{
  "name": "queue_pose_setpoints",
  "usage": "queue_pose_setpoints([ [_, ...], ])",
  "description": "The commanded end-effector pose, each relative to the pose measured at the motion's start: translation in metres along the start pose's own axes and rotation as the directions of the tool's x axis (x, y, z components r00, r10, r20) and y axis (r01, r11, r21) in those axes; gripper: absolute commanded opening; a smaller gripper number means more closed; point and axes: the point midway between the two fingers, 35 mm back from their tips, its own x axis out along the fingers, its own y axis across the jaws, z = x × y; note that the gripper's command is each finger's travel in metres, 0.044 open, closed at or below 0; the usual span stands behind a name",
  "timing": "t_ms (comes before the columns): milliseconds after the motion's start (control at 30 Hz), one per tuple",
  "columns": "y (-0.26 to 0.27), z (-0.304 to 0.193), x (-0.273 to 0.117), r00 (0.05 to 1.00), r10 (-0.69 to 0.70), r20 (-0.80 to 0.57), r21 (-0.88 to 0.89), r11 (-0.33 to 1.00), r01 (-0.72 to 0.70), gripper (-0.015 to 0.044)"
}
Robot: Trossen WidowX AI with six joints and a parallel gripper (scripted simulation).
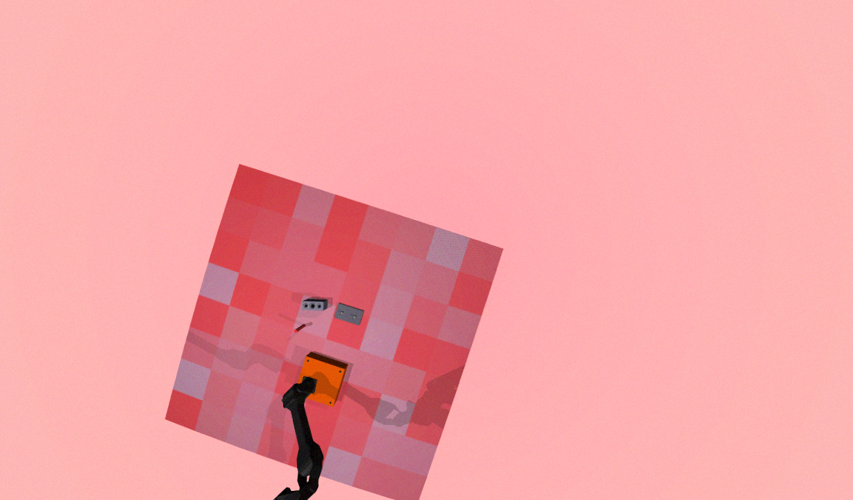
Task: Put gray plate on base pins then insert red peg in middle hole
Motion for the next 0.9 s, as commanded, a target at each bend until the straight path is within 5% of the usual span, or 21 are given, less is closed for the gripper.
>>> queue_pose_setpoints([
  [0, 0.000, 0.000, 0.000, 1.000, 0.000, 0.000, 0.000, 1.000, 0.000, 0.0426],
  [400, 0.046, -0.089, -0.002, 0.994, 0.107, 0.006, -0.193, 0.976, -0.104, 0.0440],
  [633, 0.065, -0.198, 0.017, 0.983, 0.160, -0.085, -0.396, 0.900, -0.181, 0.0440],
  [867, 0.037, -0.293, 0.058, 0.975, 0.063, -0.215, -0.528, 0.832, -0.170, 0.0440],
])
